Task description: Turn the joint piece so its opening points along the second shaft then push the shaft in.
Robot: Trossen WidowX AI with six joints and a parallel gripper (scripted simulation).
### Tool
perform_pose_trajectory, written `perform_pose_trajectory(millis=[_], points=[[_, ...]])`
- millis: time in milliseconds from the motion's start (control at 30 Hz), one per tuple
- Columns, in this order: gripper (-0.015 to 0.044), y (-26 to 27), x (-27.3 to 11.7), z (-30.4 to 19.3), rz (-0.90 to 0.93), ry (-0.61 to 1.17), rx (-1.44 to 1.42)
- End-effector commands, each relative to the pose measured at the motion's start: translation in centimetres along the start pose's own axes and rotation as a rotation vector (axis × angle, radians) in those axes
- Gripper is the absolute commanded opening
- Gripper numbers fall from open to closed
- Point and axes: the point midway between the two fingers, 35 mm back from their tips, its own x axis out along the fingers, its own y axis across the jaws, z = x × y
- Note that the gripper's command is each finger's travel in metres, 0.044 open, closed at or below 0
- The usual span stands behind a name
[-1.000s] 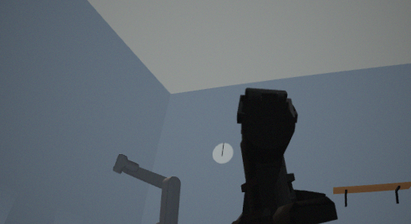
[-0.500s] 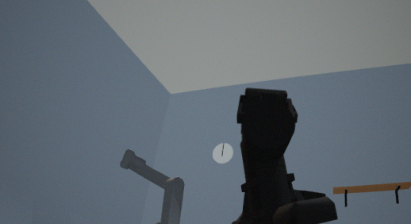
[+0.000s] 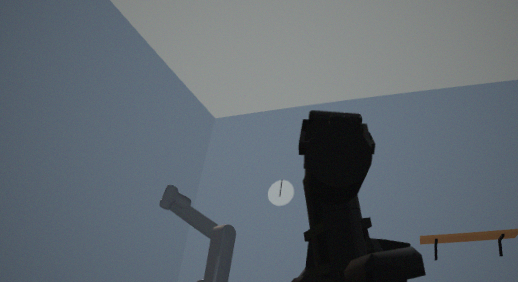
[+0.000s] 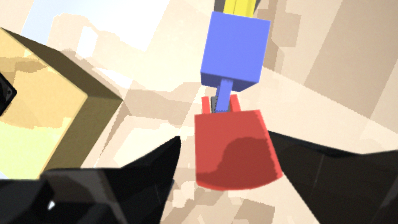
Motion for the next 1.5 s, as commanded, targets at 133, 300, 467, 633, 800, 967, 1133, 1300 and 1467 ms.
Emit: perform_pose_trajectory(millis=[133, 300, 467, 633, 800, 967, 1133, 1300, 1467], points=[[0.044, 0.0, 0.0, 0.0, 0.0, 0.0, 0.0], [0.044, 0.0, 0.0, 0.0, 0.0, 0.0, 0.0], [0.044, 0.0, -0.8, 0.2, 0.01, 0.078, 0.0], [0.044, -0.1, -2.6, 0.5, 0.008, 0.232, 0.006], [0.044, -0.1, -2.9, 0.5, 0.003, 0.252, 0.009], [0.044, -0.1, -2.9, 0.5, 0.003, 0.252, 0.009], [0.044, -0.3, -3.4, 0.7, -0.009, 0.244, 0.089], [0.044, -0.5, -4.5, 0.9, -0.033, 0.244, 0.261], [0.044, -0.7, -5.6, 1.1, -0.057, 0.243, 0.433]])
